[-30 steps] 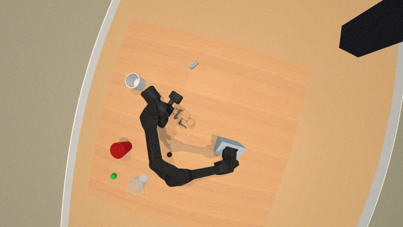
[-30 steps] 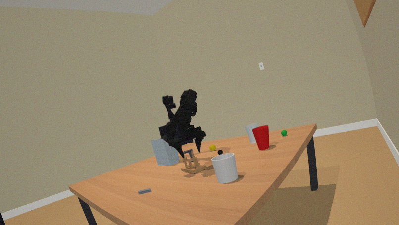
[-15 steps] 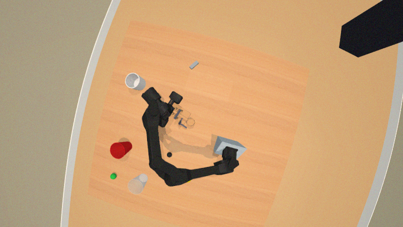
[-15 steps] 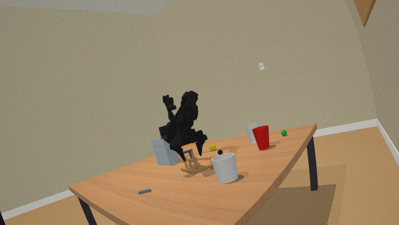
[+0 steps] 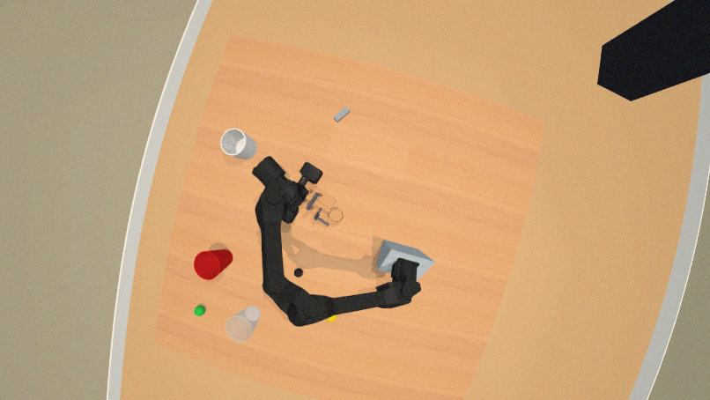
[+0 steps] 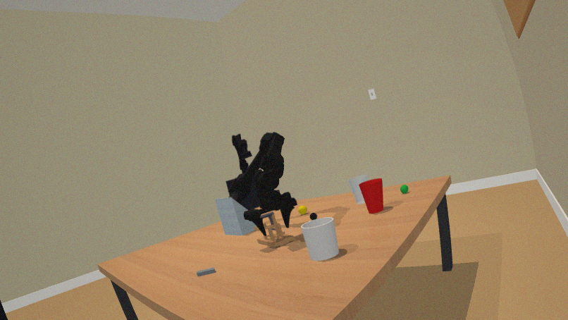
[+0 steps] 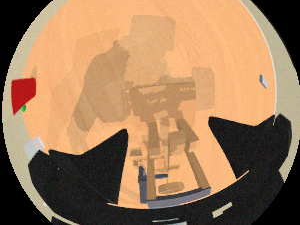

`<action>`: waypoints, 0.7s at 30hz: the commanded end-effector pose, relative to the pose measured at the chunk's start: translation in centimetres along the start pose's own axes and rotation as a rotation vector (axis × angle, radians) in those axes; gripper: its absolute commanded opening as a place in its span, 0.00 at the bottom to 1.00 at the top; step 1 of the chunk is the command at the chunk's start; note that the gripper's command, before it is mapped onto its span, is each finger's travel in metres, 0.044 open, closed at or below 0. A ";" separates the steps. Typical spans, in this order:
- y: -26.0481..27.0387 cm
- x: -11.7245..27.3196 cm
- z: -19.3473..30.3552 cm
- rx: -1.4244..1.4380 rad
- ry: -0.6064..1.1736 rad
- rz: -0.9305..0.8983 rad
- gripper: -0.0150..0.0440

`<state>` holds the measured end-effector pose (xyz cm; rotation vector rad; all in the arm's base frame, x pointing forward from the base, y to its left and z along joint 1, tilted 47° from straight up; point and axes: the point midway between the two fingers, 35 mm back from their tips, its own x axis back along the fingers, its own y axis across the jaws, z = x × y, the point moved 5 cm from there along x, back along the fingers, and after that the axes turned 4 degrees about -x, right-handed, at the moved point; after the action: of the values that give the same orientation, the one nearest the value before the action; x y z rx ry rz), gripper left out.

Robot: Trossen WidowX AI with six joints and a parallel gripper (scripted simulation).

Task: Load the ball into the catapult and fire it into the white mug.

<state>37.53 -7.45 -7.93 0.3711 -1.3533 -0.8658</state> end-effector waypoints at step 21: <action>0.0 -1.1 0.1 -0.001 0.004 -0.001 0.49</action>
<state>37.44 -6.66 -8.65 0.3729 -1.3480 -0.8677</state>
